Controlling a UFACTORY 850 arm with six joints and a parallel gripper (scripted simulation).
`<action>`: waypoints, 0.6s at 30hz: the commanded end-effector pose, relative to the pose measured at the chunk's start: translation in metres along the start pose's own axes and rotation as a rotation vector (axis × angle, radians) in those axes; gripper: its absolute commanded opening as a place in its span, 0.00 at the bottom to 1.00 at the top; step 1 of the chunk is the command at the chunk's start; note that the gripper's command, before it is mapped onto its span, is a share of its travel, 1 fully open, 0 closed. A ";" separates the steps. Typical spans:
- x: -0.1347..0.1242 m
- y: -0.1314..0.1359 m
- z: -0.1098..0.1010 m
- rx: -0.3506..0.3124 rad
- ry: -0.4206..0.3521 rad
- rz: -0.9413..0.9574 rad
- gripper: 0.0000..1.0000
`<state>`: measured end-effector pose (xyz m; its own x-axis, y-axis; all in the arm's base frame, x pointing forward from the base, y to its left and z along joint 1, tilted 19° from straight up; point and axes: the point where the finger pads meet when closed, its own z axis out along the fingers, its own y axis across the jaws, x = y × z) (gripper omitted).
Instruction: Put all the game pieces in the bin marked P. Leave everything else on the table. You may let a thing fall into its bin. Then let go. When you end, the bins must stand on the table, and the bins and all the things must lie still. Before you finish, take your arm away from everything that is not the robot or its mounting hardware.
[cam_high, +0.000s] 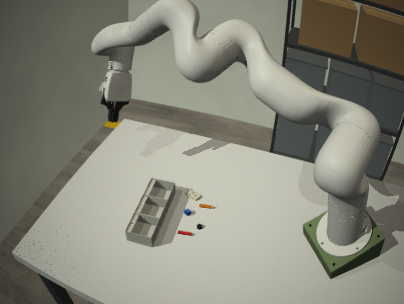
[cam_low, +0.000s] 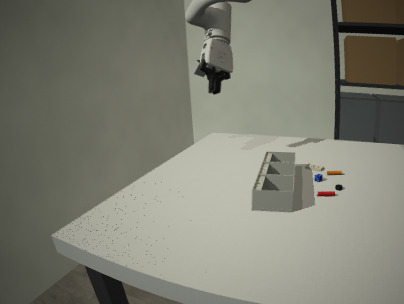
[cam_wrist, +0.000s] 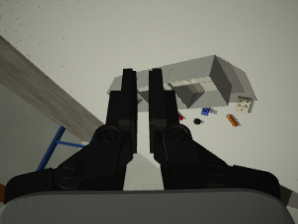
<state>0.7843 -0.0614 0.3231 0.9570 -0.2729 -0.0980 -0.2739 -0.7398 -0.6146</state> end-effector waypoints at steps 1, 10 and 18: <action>-0.021 -0.010 0.002 -0.040 0.060 -0.053 0.07; -0.053 -0.013 0.008 -0.083 0.085 -0.101 0.07; -0.086 -0.012 0.014 -0.129 0.107 -0.152 0.07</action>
<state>0.7268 -0.0281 0.3272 0.9742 -0.2235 0.0317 -0.1724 -0.8274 -0.5344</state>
